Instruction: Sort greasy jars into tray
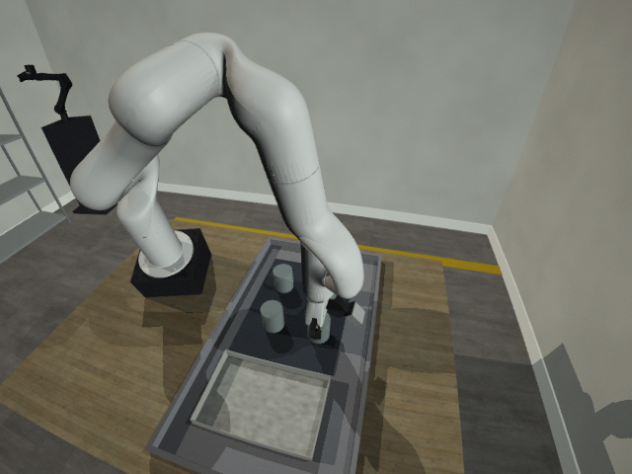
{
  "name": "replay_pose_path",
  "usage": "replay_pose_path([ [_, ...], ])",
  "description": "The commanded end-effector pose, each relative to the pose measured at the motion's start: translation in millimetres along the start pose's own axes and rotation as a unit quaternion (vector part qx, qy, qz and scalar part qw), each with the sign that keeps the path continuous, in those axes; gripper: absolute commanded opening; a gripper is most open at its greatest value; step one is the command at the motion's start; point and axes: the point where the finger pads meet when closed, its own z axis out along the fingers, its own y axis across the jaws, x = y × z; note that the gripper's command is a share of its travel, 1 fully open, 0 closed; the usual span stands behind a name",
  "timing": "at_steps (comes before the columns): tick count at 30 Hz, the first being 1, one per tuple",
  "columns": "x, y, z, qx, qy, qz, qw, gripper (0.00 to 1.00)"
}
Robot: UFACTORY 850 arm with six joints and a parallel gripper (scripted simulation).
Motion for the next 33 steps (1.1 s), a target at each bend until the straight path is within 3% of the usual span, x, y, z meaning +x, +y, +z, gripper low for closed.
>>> replay_pose_path([
  [1, 1, 0, -1, 0.000, 0.001, 0.000, 1.000, 0.00],
  [33, 1, 0, -70, 0.000, 0.001, 0.000, 1.000, 0.00],
])
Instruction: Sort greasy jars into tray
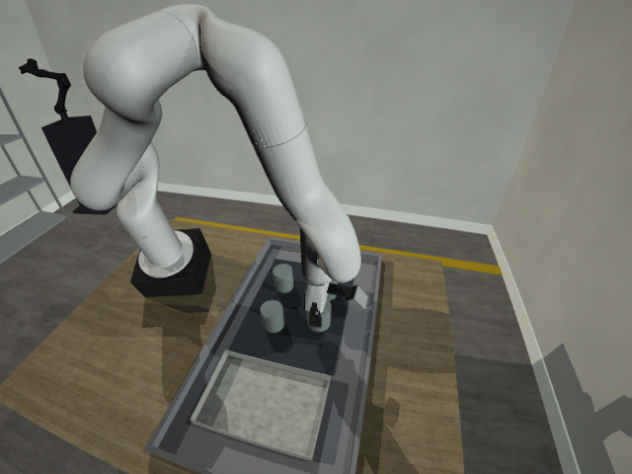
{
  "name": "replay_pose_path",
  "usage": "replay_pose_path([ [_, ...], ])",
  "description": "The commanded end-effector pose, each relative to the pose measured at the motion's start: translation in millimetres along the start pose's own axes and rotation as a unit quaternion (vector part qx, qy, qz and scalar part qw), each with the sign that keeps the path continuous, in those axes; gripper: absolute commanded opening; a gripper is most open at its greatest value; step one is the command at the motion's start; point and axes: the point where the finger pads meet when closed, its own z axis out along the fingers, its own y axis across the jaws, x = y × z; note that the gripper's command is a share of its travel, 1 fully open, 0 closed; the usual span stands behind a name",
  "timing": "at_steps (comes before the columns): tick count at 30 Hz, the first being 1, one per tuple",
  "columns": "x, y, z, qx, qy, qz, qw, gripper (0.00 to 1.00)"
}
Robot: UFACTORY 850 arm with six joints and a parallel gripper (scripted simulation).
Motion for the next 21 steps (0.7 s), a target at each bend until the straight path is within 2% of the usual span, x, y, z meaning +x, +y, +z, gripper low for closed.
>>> replay_pose_path([
  [1, 1, 0, -12, 0.001, -0.001, 0.000, 1.000, 0.00],
  [21, 1, 0, -60, 0.001, -0.001, 0.000, 1.000, 0.00],
])
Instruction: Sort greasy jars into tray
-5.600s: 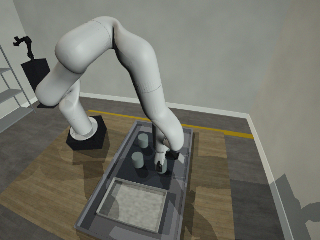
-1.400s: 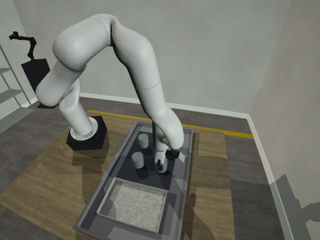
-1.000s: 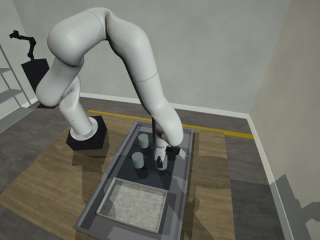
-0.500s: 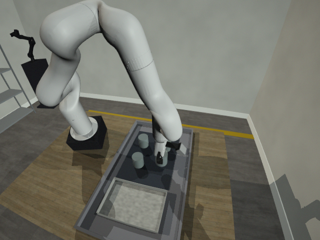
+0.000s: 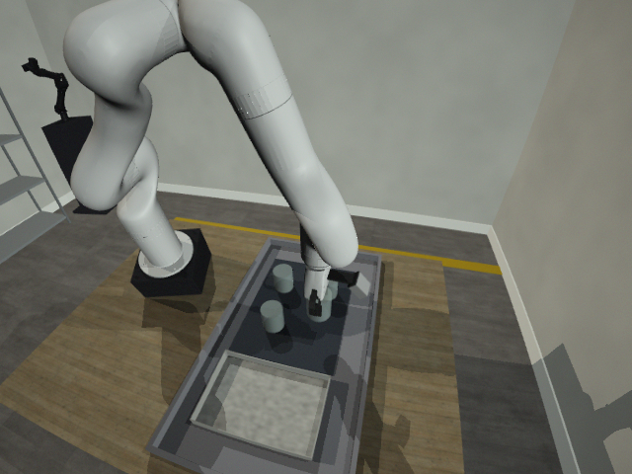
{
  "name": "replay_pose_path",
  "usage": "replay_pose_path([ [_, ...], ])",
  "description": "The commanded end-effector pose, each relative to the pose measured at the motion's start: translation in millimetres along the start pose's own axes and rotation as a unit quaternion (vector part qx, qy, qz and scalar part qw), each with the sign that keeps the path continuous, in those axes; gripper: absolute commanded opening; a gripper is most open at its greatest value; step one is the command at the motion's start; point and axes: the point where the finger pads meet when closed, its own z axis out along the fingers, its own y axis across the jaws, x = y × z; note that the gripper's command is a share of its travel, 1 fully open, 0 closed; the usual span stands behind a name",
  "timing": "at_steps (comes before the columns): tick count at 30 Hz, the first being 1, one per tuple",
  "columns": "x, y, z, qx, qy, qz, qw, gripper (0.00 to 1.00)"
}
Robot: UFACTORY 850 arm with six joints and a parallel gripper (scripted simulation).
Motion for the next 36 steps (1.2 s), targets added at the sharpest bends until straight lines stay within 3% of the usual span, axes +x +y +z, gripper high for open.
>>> replay_pose_path([
  [1, 1, 0, -15, 0.000, 0.000, 0.000, 1.000, 0.00],
  [6, 1, 0, -28, 0.000, 0.000, 0.000, 1.000, 0.00],
  [36, -29, 81, -28, 0.000, 0.000, 0.000, 1.000, 0.00],
])
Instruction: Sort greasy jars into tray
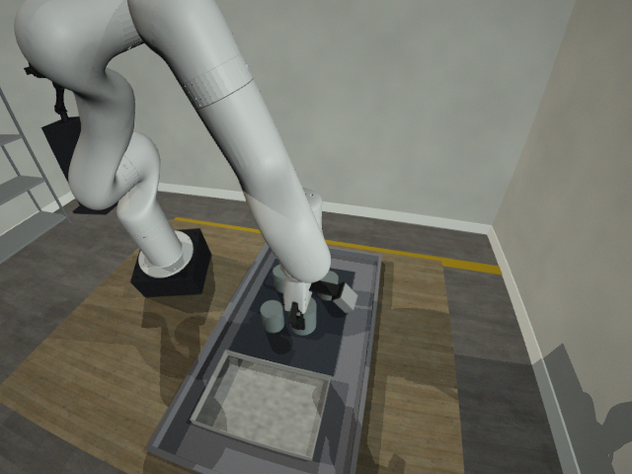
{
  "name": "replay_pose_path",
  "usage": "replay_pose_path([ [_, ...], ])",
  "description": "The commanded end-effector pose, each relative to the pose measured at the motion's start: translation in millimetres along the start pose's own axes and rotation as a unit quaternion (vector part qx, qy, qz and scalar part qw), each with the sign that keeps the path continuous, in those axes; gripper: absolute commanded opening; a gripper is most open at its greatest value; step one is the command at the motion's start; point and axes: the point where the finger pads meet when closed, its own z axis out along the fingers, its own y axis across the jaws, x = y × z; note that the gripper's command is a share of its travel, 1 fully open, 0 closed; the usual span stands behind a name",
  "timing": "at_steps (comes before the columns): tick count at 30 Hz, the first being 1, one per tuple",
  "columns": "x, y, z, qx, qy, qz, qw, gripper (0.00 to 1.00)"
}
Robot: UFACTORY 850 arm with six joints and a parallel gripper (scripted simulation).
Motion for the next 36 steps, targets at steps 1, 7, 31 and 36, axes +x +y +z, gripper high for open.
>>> replay_pose_path([
  [1, -5, 17, -1, 0.000, 0.001, 0.000, 1.000, 0.00],
  [7, -12, 36, -1, 0.000, 0.001, 0.000, 1.000, 0.00],
  [31, -35, 98, -1, 0.000, 0.001, 0.000, 1.000, 0.00],
  [36, -41, 114, -1, 0.000, 0.001, 0.000, 1.000, 0.00],
])
